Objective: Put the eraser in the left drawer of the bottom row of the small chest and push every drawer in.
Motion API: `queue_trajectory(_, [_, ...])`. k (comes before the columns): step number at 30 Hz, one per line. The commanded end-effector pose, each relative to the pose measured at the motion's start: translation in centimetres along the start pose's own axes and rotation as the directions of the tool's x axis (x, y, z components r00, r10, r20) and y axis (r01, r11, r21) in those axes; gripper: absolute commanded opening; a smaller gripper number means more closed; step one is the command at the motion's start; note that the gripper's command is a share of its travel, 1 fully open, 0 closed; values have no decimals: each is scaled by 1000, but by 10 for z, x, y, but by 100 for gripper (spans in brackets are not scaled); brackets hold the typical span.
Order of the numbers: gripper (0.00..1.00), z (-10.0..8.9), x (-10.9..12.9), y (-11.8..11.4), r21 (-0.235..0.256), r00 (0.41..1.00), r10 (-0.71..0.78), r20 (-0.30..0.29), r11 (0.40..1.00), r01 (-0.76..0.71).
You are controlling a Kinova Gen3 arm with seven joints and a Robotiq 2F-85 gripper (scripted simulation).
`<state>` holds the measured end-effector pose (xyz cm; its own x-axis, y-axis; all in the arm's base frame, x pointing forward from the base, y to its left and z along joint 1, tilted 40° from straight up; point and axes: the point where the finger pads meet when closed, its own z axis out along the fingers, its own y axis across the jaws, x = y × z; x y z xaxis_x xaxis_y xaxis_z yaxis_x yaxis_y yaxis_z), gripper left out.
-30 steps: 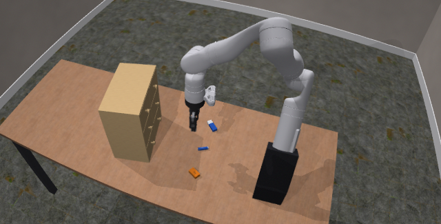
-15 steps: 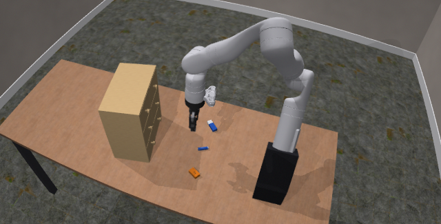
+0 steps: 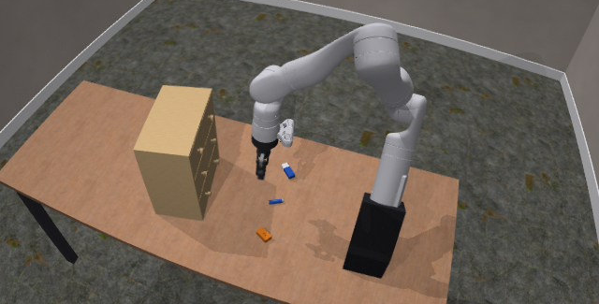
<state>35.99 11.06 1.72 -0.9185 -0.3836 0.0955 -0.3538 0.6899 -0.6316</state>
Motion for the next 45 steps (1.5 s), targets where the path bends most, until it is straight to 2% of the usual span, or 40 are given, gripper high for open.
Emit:
queue_trajectory(1, [100, 0, -1, 2, -5, 1000, -8, 18, 1000, 8])
queue_trajectory(10, [100, 5, -5, 2, -4, 999, -7, 52, 1000, 8])
queue_trajectory(45, [100, 30, -23, 2, -6, 969, -7, 246, 1000, 8])
